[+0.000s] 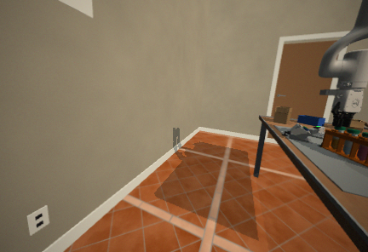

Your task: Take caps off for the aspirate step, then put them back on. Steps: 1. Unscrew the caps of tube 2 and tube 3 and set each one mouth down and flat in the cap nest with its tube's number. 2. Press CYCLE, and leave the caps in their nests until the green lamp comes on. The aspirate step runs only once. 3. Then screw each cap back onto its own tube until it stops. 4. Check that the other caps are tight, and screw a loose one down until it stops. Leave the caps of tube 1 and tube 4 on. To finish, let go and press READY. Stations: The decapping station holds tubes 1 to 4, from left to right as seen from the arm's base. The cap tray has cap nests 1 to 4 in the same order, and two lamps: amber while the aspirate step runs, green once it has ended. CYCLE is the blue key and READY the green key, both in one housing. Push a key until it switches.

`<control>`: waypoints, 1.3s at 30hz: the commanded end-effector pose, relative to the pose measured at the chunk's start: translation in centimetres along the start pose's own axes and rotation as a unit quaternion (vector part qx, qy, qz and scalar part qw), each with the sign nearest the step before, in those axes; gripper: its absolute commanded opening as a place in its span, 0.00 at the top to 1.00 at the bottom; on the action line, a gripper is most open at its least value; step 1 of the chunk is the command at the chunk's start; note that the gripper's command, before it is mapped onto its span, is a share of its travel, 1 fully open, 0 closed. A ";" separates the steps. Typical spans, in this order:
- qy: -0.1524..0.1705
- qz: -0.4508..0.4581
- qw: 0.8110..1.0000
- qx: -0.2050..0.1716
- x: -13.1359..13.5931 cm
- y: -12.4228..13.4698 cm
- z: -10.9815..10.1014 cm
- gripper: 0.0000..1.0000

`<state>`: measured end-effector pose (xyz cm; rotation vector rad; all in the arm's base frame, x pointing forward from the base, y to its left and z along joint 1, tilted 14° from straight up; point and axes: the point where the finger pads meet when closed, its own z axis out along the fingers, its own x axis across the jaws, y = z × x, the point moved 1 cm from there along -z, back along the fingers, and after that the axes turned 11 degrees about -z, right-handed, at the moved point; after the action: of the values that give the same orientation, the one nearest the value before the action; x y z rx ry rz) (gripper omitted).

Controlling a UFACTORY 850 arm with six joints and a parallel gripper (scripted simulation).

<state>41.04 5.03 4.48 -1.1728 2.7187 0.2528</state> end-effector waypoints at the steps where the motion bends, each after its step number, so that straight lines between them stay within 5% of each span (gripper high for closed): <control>1: -0.005 -0.001 1.000 0.005 -0.1 -0.1 0.3 0.54; 33: -0.005 -0.001 1.000 0.005 -0.1 -0.1 1.3 0.54; 34: -0.005 -0.001 1.000 0.005 -0.1 -0.1 1.3 1.00; 39: -0.005 -0.001 1.000 0.005 -0.1 -0.1 1.3 1.00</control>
<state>41.18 5.32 3.23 -1.1678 2.7084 0.2450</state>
